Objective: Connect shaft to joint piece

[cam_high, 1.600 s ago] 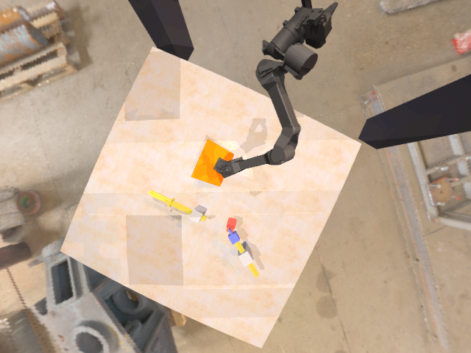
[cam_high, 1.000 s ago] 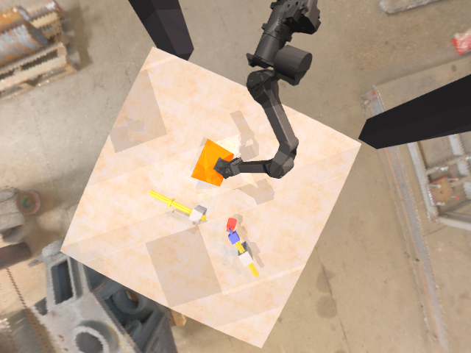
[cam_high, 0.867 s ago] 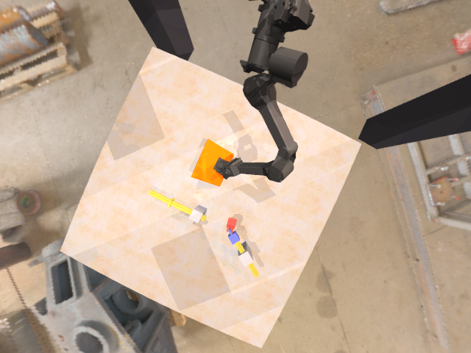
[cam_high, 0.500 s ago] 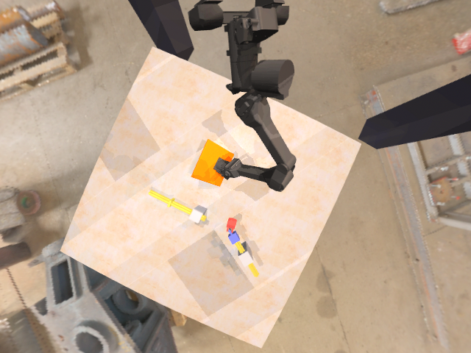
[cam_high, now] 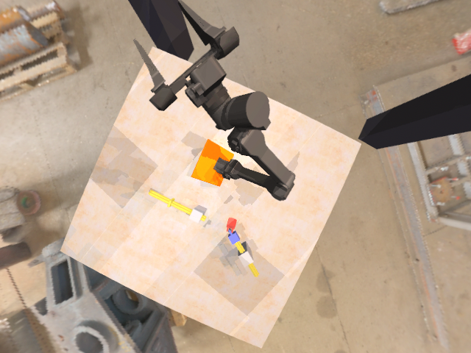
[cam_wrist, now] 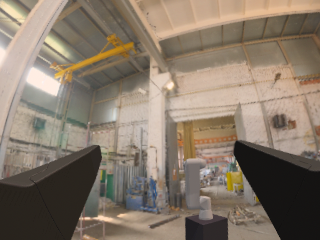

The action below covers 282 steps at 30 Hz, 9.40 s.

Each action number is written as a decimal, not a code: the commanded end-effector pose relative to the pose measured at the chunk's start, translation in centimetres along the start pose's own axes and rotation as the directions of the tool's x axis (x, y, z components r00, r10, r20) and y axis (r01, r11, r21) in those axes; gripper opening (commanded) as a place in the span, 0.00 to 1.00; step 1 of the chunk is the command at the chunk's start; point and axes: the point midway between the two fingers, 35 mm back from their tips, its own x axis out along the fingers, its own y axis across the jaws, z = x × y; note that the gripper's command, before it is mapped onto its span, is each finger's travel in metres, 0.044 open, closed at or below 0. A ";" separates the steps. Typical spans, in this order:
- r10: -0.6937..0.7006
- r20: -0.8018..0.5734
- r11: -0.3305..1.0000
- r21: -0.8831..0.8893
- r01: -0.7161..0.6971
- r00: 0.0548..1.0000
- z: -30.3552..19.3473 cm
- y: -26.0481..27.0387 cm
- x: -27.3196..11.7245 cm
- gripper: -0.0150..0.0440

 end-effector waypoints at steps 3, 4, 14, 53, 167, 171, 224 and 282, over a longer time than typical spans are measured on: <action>0.183 -0.063 0.982 -0.038 -0.186 0.981 -0.5 5.8 -2.1 1.00; 0.215 -0.074 0.975 -0.043 -0.218 0.974 -0.6 6.8 -2.5 1.00; 0.502 -0.189 0.849 -0.077 -0.522 0.844 -1.7 15.6 -8.4 1.00; 0.729 -0.644 -0.179 0.145 -0.973 -0.230 -11.5 24.8 -44.1 1.00; 0.240 -0.683 -0.558 0.485 -0.674 -0.690 -22.1 24.3 -65.0 0.56; 0.240 -0.683 -0.558 0.485 -0.674 -0.690 -22.1 24.3 -65.0 0.56; 0.240 -0.683 -0.558 0.485 -0.674 -0.690 -22.1 24.3 -65.0 0.56; 0.200 -0.695 -0.629 0.449 -0.635 -0.691 -22.1 24.4 -64.7 0.25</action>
